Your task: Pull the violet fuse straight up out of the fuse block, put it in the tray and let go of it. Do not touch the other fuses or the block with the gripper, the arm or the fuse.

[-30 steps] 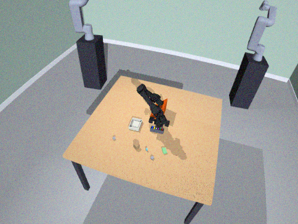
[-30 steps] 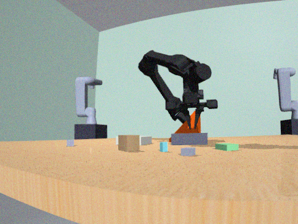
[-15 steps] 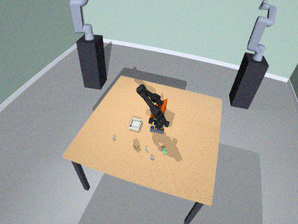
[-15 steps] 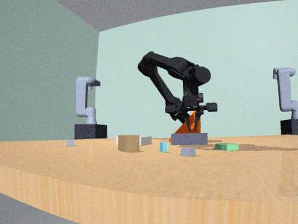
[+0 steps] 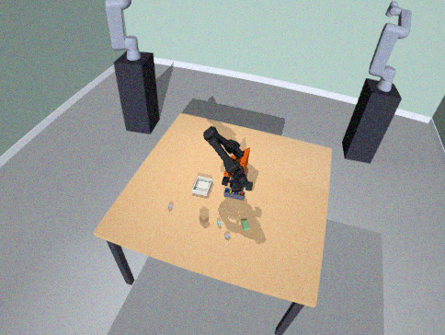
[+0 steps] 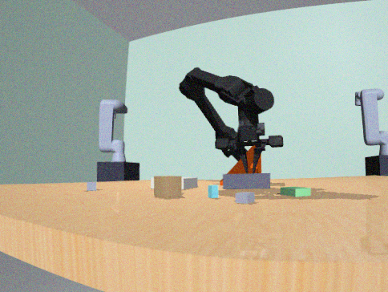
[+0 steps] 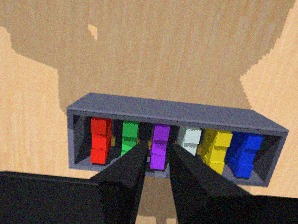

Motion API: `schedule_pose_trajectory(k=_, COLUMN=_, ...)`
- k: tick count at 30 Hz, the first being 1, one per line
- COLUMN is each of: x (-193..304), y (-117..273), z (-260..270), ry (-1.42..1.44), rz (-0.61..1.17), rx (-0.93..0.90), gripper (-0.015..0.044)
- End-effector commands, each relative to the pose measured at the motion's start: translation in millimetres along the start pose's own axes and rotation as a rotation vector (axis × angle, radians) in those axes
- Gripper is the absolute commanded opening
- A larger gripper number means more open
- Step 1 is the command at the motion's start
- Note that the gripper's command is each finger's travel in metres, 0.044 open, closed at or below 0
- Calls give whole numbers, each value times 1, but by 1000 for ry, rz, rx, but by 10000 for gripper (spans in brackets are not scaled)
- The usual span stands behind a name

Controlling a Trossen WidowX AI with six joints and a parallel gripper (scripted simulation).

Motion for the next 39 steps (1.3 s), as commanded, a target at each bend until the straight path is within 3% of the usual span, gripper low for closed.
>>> schedule_pose_trajectory(k=1, x=0, y=-4, z=0, ry=4, rz=-3, rx=4, gripper=68)
schedule_pose_trajectory(k=6, x=0, y=-6, z=0, ry=4, rz=-3, rx=4, gripper=68)
schedule_pose_trajectory(k=16, x=0, y=-5, z=0, ry=0, rz=1, rx=1, gripper=2)
schedule_pose_trajectory(k=39, x=0, y=4, z=0, ry=1, rz=0, rx=1, gripper=0)
Point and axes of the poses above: the point midway between the two fingers, 35 mm back from their tips, its own y axis back along the fingers, its own z axis across the jaws, x = y × z, the point moved 10 cm from there along y, back along the fingers, and after that the axes turned 10 degrees about -y, right-handed, at the moved point
